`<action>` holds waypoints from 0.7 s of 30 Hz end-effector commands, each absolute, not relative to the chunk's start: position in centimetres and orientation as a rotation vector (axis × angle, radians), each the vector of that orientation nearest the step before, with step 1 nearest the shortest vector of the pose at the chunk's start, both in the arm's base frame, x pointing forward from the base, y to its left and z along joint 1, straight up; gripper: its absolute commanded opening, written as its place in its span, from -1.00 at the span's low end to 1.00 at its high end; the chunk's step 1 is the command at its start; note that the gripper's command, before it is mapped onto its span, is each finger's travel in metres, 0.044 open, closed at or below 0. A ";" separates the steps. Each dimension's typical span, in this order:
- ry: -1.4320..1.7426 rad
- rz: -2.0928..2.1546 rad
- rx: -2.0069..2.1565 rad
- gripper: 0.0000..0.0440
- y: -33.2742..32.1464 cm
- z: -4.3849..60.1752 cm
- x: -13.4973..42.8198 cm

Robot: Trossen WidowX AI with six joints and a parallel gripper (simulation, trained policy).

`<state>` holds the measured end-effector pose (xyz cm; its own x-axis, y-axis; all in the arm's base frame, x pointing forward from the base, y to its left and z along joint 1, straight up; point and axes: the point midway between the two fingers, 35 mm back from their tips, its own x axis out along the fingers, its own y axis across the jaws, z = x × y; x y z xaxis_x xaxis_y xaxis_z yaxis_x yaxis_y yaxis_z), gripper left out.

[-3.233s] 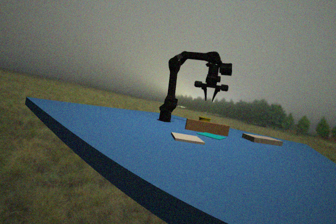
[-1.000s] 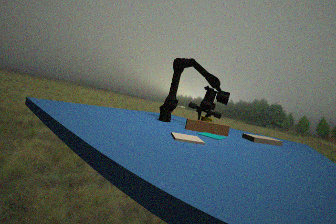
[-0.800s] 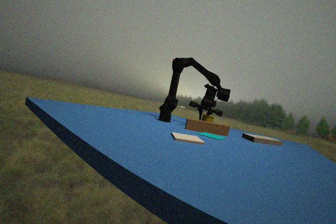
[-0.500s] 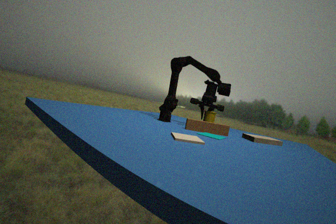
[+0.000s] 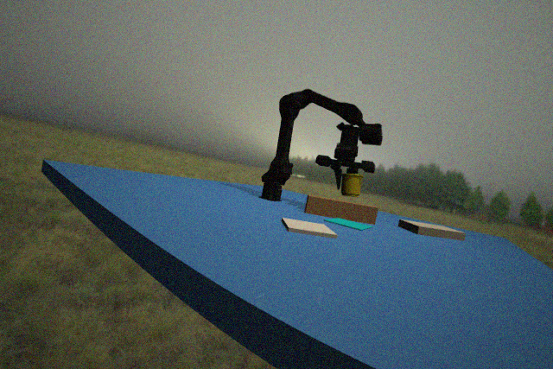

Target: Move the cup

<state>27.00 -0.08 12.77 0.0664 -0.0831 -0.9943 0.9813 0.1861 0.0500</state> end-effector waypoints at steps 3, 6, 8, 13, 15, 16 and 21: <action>1.125 -1.077 1.085 -0.90 -1.5 13.3 28.3; 1.095 -1.081 1.107 -0.91 -2.4 13.4 29.0; 1.075 -1.085 1.120 -0.92 -3.0 13.3 29.4; 1.032 -1.094 1.148 -0.93 -4.3 12.8 30.5; 1.017 -1.098 1.157 -0.93 -4.9 12.6 30.9; 1.010 -1.100 1.162 -0.94 -5.1 12.4 31.1; 0.984 -1.109 1.181 -0.94 -6.1 11.5 31.8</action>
<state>31.58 -5.49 12.22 0.1973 -0.1196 -0.9730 0.9801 0.0466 0.1930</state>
